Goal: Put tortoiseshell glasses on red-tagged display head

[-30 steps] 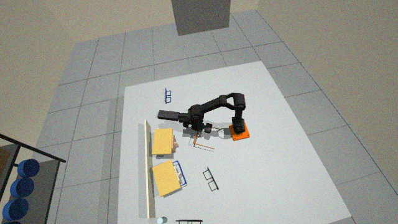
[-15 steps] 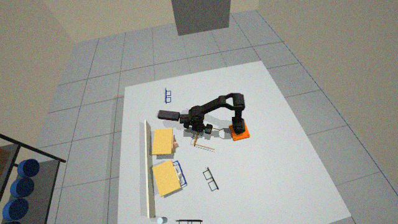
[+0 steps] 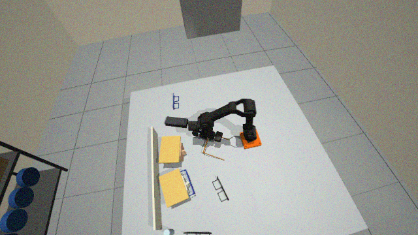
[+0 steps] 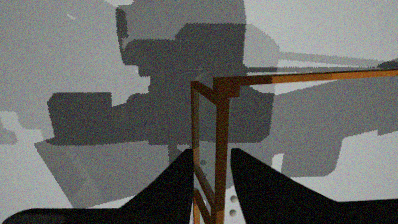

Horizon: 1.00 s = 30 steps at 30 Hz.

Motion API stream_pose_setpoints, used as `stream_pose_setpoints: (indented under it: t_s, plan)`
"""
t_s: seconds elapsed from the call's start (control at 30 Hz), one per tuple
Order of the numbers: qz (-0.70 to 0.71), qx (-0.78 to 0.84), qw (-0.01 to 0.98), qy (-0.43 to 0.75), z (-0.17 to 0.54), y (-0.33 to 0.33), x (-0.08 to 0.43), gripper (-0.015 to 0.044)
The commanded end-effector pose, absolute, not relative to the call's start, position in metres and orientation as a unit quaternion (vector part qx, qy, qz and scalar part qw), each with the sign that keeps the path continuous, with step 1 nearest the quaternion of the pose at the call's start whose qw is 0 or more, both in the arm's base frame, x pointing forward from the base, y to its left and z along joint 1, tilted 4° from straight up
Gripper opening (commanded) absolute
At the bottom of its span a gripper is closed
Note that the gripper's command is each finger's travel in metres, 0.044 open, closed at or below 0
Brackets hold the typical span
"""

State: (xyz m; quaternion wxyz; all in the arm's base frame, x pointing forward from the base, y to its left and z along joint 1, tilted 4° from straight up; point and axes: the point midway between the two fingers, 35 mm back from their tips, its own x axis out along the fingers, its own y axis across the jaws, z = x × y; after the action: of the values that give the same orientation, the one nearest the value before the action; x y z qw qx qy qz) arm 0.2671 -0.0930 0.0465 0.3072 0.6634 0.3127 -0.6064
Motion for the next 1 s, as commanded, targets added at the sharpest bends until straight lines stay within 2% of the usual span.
stream_pose_setpoints:
  t_s: [0.0, 0.97]
  plan:
    - [-0.606, 0.664, 0.307, 0.312, 0.047, -0.093, 0.267, 0.0108]
    - [-0.608, 0.664, 0.305, 0.312, 0.065, -0.088, 0.258, 0.0108]
